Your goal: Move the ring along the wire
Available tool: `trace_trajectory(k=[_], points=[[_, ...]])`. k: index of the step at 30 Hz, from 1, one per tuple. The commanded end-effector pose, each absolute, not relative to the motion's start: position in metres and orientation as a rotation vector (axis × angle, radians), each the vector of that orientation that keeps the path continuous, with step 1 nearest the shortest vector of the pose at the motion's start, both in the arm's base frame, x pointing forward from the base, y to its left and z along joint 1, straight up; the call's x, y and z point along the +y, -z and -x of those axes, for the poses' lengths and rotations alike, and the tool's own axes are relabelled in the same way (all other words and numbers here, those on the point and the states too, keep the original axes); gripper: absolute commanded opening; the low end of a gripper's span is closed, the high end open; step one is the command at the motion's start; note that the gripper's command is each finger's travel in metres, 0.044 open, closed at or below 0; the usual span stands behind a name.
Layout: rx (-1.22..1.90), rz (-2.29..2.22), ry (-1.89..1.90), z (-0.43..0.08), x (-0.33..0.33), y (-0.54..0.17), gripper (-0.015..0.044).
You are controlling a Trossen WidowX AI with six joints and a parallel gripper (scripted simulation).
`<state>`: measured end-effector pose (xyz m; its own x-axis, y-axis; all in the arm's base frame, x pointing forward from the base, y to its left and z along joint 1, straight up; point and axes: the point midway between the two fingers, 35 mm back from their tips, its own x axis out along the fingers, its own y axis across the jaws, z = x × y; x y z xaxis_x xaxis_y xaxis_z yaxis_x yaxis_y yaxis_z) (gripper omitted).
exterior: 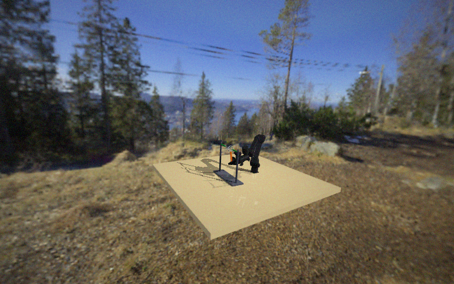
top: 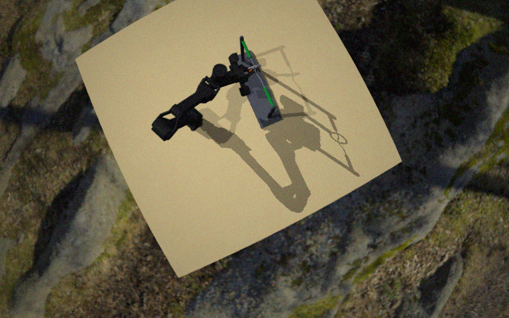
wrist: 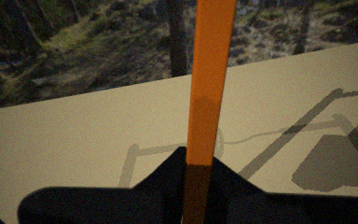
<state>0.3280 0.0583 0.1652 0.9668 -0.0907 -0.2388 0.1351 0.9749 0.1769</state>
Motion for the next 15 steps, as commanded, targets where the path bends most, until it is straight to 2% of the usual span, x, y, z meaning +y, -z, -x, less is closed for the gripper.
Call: trace_trajectory(k=[1, 15], points=[[0.235, -0.156, 0.1, -0.3285, 0.0595, -0.1651, -0.015], [0.238, -0.05, 0.051, -0.3285, 0.0612, -0.1646, -0.015]])
